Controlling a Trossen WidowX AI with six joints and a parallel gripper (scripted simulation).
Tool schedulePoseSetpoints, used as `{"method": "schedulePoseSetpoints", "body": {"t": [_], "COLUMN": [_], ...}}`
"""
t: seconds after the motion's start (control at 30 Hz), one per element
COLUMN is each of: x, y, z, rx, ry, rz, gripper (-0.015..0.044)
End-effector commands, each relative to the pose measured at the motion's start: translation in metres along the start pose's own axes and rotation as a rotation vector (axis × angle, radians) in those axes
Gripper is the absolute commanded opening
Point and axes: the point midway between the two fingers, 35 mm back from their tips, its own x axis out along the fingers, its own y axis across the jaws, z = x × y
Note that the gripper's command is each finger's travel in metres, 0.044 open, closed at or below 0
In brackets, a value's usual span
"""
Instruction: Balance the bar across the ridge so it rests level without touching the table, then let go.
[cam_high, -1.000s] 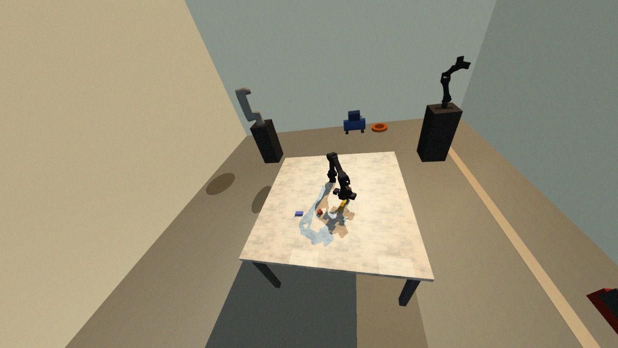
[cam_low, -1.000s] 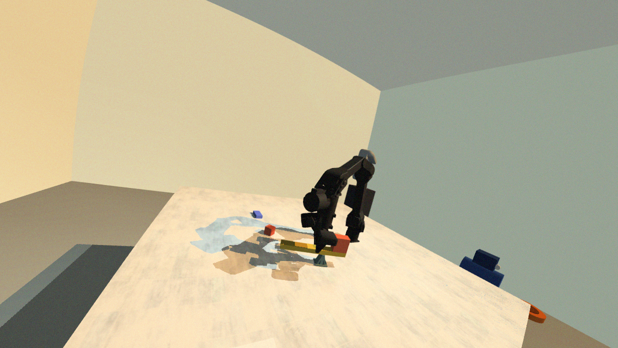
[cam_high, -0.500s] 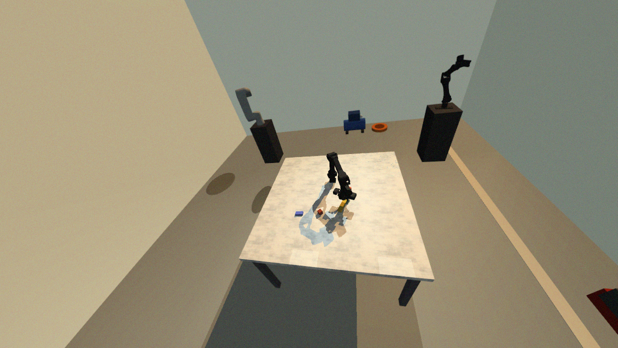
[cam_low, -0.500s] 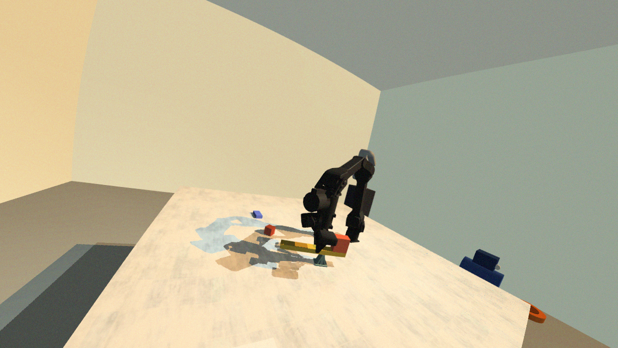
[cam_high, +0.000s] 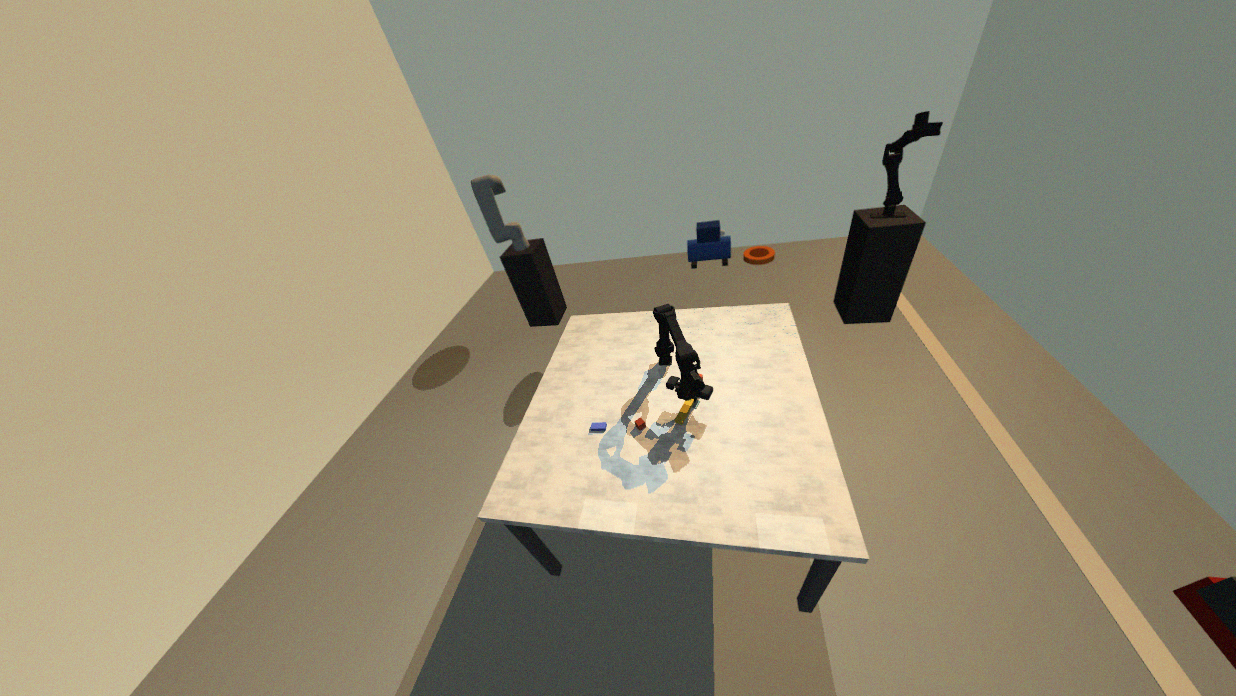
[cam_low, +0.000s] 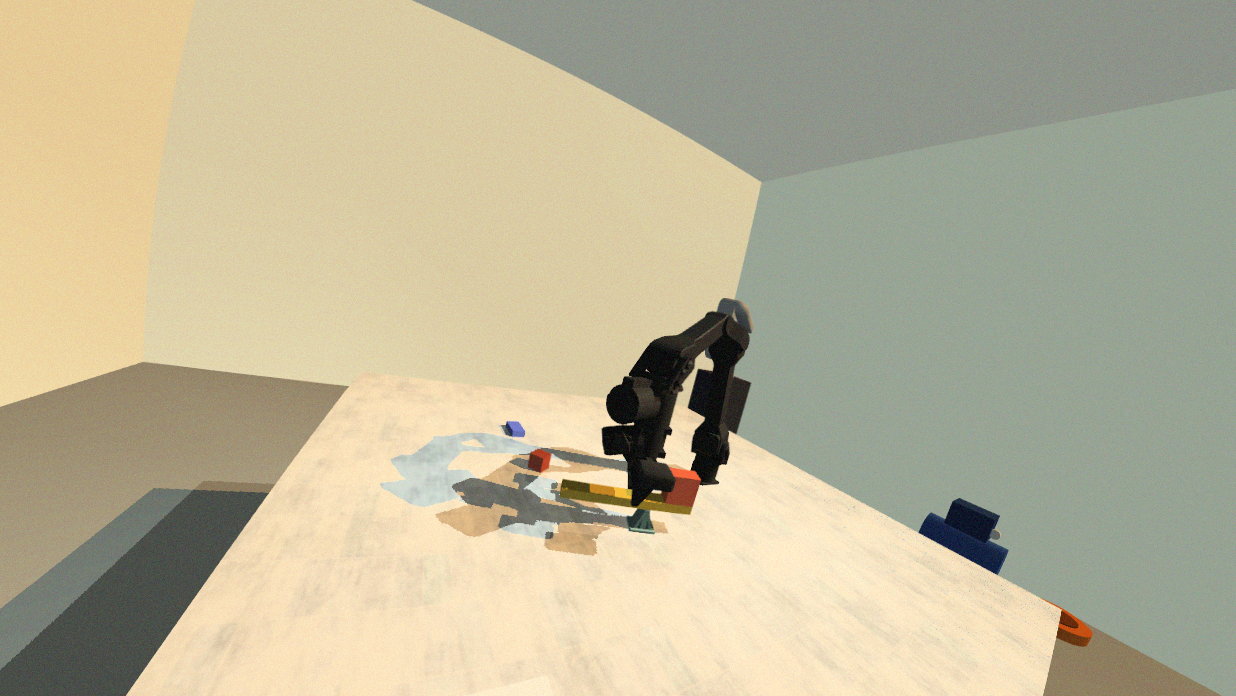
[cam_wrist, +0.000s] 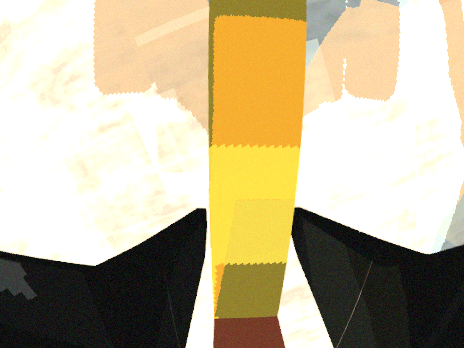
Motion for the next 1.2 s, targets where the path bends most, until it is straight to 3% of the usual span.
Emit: {"method": "schedulePoseSetpoints", "body": {"t": [0.0, 0.13, 0.47, 0.6, 0.87, 1.17], "x": [0.0, 0.0, 0.0, -0.008, -0.098, -0.1], "y": [0.0, 0.0, 0.0, 0.001, 0.0, 0.0], "z": [0.0, 0.0, 0.0, 0.001, 0.0, 0.0], "rx": [0.0, 0.0, 0.0, 0.0, 0.0, 0.0], "ry": [0.0, 0.0, 0.0, 0.0, 0.0, 0.0], "rz": [0.0, 0.0, 0.0, 0.0, 0.0, 0.0], "gripper": [0.0185, 0.0185, 0.044, 0.044, 0.044, 0.044]}}
